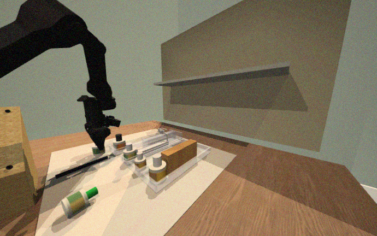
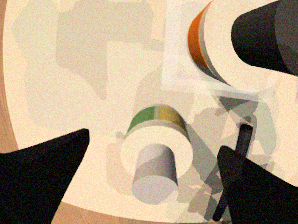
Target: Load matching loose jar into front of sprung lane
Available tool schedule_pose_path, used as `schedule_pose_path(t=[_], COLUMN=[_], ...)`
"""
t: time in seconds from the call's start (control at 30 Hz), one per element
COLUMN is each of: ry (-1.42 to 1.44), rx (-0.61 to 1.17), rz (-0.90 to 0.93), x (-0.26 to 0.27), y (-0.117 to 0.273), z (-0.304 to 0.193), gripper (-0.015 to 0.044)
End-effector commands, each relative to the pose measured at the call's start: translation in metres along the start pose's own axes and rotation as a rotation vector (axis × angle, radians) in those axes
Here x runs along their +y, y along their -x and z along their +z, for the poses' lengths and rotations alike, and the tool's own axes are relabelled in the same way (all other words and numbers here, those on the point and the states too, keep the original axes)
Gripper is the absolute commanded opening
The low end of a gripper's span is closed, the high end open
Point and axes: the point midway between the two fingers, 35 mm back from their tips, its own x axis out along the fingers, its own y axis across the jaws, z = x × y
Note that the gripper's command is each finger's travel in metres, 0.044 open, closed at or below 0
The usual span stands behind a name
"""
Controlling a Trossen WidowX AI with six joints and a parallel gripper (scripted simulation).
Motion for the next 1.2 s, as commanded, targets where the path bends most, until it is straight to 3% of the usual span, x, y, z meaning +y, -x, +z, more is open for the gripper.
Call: schedule_pose_path(t=[0.0, 0.03, 0.33, 0.53, 0.73, 1.17], ry=[0.009, 0.009, 0.009, 0.009, 0.056, 0.023], rx=[0.003, 0.003, 0.003, 0.003, 0.024, 0.010], rz=[-0.009, -0.009, -0.009, -0.009, 0.015, 0.004], x=[-0.001, -0.001, -0.001, -0.001, 0.006, 0.006], y=[-0.006, -0.006, -0.006, -0.006, 0.004, 0.081], z=[-0.003, -0.003, -0.003, -0.003, -0.008, 0.006], gripper=[0.0440, 0.0440, 0.0204, 0.0164, 0.0006, 0.0000])
